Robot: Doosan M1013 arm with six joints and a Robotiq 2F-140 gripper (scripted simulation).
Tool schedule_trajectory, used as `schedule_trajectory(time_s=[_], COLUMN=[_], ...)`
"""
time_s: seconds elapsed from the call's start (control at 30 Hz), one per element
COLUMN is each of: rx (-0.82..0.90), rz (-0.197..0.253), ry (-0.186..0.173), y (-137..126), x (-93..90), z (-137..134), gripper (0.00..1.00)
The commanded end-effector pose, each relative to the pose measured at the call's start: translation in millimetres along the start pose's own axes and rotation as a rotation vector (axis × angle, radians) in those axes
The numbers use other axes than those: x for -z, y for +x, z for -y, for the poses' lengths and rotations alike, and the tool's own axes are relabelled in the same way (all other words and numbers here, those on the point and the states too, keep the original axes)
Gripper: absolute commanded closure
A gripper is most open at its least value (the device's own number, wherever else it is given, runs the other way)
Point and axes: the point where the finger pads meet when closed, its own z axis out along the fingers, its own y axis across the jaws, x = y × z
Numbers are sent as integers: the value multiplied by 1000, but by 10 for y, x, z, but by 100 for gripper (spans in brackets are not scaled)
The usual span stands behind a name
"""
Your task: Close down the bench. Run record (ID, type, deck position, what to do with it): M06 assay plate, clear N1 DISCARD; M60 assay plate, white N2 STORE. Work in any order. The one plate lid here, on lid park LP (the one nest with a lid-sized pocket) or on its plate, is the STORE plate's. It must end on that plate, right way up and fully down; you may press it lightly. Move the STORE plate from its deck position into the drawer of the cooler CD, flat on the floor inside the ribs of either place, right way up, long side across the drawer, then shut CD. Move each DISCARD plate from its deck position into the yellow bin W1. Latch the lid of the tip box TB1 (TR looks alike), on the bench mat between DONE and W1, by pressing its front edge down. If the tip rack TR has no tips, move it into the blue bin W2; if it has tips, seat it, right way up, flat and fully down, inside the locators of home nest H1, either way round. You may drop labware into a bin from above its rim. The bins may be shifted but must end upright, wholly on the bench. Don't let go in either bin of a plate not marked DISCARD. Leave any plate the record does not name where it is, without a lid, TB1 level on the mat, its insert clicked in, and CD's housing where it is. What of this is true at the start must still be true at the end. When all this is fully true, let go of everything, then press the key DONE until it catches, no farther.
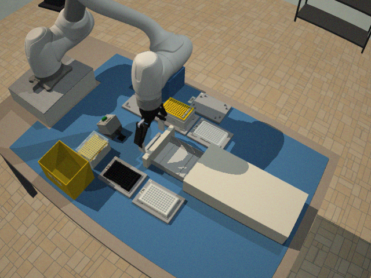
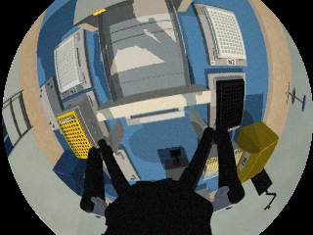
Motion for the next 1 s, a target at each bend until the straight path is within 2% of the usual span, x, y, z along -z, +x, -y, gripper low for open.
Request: schedule_trajectory(time_s=[0.0, 0.97], rx=[0, 0], rz=[0, 0], ry=[0, 0], y=[0, 0], x=[30, 363], z=[0, 0], gripper=[13, 13])
